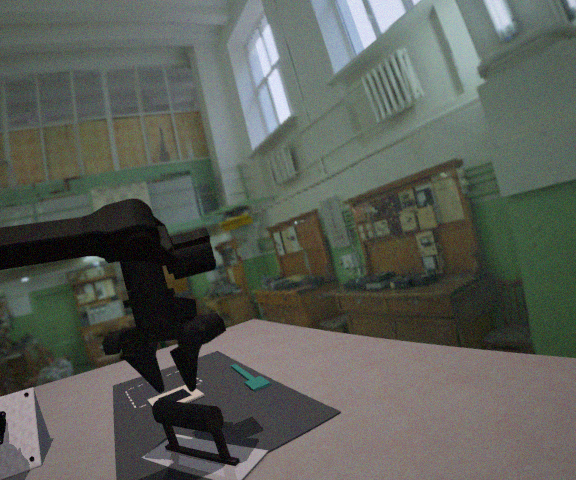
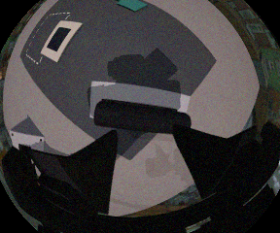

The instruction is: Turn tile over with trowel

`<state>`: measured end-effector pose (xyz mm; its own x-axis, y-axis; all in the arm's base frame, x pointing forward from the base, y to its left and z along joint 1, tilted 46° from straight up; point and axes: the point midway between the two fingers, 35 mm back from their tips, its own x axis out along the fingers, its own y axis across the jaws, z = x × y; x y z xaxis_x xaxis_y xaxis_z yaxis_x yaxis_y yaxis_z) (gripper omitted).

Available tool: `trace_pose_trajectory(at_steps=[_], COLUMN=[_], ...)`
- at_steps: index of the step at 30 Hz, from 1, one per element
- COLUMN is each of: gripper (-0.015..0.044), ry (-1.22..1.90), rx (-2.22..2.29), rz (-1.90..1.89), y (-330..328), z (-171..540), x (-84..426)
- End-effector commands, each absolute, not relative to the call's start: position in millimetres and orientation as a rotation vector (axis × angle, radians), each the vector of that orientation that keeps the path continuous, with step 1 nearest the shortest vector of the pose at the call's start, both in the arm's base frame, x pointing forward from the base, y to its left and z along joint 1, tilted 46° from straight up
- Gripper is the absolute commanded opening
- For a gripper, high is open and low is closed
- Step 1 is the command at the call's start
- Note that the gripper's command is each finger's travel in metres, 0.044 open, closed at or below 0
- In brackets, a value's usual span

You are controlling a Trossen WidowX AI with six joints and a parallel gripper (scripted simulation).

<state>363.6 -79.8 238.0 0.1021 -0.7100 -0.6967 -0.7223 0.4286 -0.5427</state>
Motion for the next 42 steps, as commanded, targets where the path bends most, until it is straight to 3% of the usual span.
trace_pose_trajectory(at_steps=[1, 36, 42], gripper=[0.027, 0.027, 0.027], ry=[1.633, 1.579, 1.573], rx=[-1.378, -2.213, -2.226], rz=[0.107, 1.247, 1.272], y=[-80.7, -81.7, -81.9], z=[238.7, 240.1, 240.0], x=[363.5, 364.8, 364.8])
